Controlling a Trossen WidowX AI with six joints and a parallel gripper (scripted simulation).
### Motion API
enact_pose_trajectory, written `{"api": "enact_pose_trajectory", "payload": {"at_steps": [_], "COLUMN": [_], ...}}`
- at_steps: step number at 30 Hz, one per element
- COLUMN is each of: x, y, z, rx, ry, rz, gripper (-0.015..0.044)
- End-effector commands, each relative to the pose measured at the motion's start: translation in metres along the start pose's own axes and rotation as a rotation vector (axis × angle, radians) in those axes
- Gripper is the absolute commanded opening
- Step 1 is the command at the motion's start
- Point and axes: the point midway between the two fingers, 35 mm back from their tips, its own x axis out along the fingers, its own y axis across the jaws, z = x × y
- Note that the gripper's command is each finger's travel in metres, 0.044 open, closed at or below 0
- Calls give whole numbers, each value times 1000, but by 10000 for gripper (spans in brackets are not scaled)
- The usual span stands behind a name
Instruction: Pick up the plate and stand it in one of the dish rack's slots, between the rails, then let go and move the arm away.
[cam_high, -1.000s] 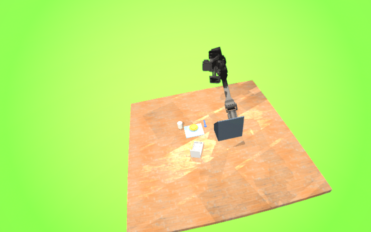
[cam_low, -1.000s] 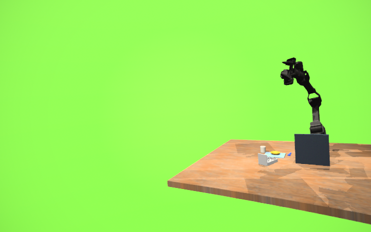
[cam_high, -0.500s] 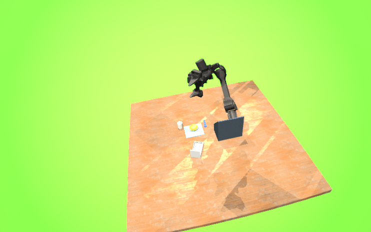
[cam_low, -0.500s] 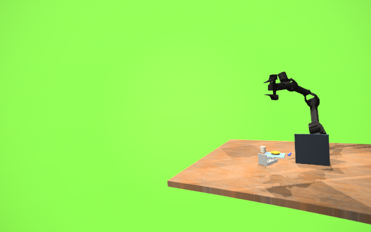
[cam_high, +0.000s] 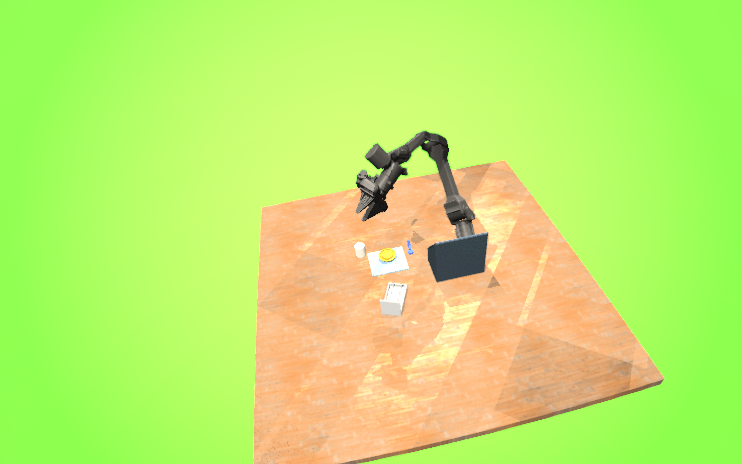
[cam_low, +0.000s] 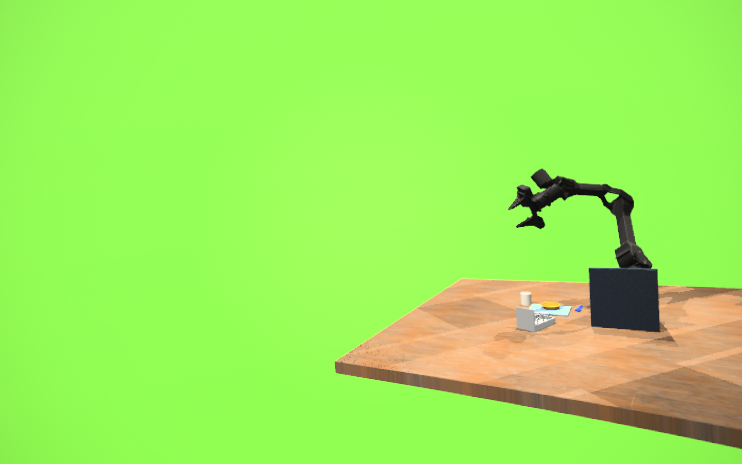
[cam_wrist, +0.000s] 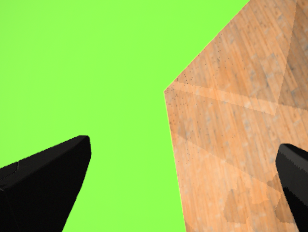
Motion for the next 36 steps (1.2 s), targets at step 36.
{"api": "enact_pose_trajectory", "payload": {"at_steps": [36], "x": [13], "y": [-352], "z": [-4], "rx": [-576], "ry": [623], "rz": [-912], "gripper": [400]}}
